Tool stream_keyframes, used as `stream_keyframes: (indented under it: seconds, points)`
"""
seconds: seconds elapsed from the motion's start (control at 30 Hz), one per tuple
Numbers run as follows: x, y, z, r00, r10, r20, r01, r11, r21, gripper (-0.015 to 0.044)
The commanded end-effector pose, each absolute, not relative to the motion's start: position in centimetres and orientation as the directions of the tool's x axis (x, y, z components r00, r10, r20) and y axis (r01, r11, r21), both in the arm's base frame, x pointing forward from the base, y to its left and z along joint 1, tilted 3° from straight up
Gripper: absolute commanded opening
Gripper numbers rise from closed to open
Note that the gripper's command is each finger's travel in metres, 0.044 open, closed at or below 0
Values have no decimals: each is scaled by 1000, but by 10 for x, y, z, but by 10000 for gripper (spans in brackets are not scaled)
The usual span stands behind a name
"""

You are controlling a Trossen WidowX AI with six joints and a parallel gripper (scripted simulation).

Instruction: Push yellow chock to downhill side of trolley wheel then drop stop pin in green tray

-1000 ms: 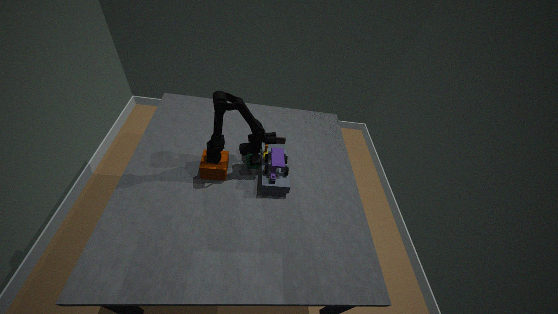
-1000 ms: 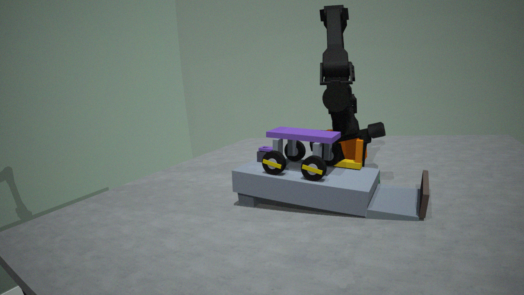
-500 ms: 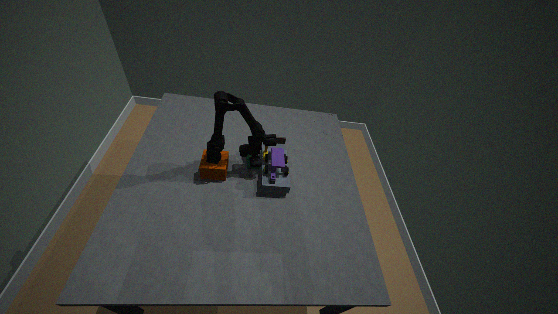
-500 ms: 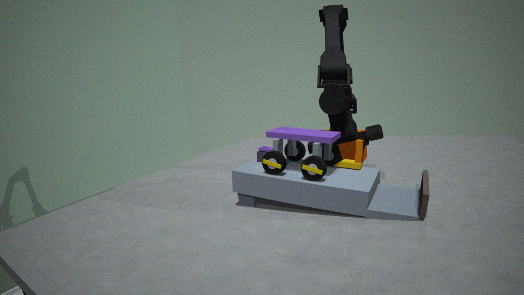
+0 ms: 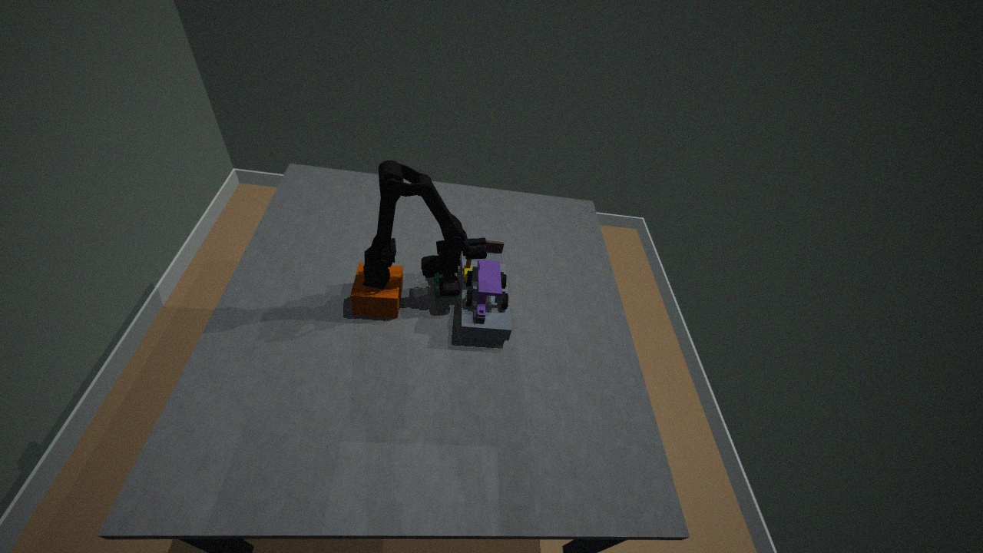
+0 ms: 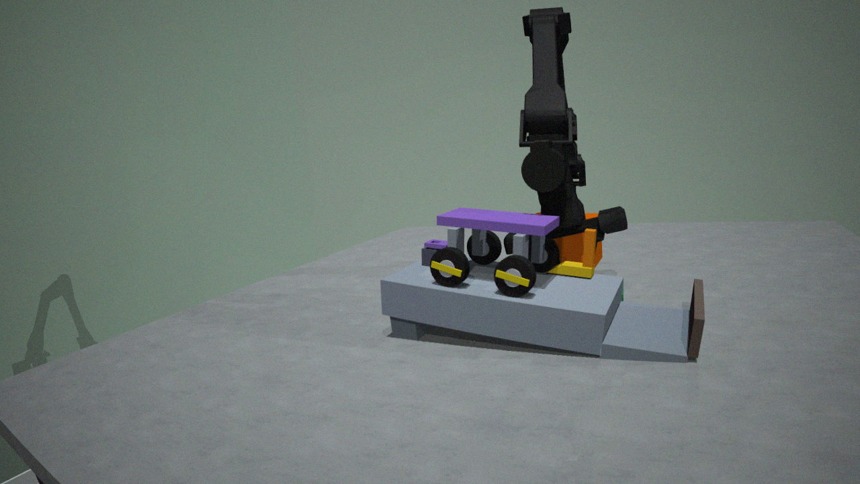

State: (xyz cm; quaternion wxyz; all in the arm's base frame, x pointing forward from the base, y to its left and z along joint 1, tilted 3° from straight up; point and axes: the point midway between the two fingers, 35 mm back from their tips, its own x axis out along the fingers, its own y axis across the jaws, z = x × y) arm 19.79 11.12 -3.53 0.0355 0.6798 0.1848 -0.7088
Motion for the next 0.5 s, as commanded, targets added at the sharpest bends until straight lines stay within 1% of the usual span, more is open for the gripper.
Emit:
stream_keyframes:
  seconds: [0.0,0.13,0.17,0.47]
  points:
    - [198,111,-35,-73,201,-977,302,-929,-214,216]
    - [198,111,-35,-73,201,-977,302,-929,-214,321]
    - [198,111,-35,-73,201,-977,302,-929,-214,340]
    - [198,111,-25,-74,202,-977,303,-928,-215,340]
